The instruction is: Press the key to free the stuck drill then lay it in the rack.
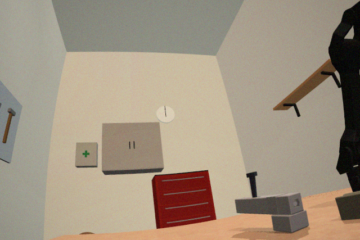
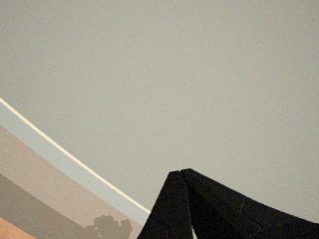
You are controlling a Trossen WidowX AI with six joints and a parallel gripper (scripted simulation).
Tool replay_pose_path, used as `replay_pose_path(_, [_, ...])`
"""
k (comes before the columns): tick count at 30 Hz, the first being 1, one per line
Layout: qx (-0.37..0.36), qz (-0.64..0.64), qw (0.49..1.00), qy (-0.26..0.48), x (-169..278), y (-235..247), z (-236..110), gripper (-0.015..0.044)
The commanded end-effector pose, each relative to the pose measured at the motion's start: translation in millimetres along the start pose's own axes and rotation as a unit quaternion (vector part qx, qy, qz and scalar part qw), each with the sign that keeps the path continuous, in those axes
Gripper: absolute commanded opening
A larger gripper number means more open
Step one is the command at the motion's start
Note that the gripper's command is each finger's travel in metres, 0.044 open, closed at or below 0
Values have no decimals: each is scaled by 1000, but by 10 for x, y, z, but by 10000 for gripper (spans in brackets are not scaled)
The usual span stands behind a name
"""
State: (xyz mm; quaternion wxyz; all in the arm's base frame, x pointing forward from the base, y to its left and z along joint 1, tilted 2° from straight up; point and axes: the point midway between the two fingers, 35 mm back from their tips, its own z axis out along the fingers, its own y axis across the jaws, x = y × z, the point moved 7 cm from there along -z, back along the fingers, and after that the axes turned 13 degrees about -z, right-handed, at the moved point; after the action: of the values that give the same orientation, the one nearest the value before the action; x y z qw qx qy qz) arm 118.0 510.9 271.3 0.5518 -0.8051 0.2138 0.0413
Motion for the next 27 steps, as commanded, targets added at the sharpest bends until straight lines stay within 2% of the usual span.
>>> replay_pose_path(1, [-16,51,996,71,618,-105,-187,0])
replay_pose_path(12, [-44,189,947,254,2080,-130,-997,0])
replay_pose_path(17, [-48,240,919,308,2476,-76,-1330,0])
replay_pose_path(27, [-60,410,796,441,3317,293,-2512,0])
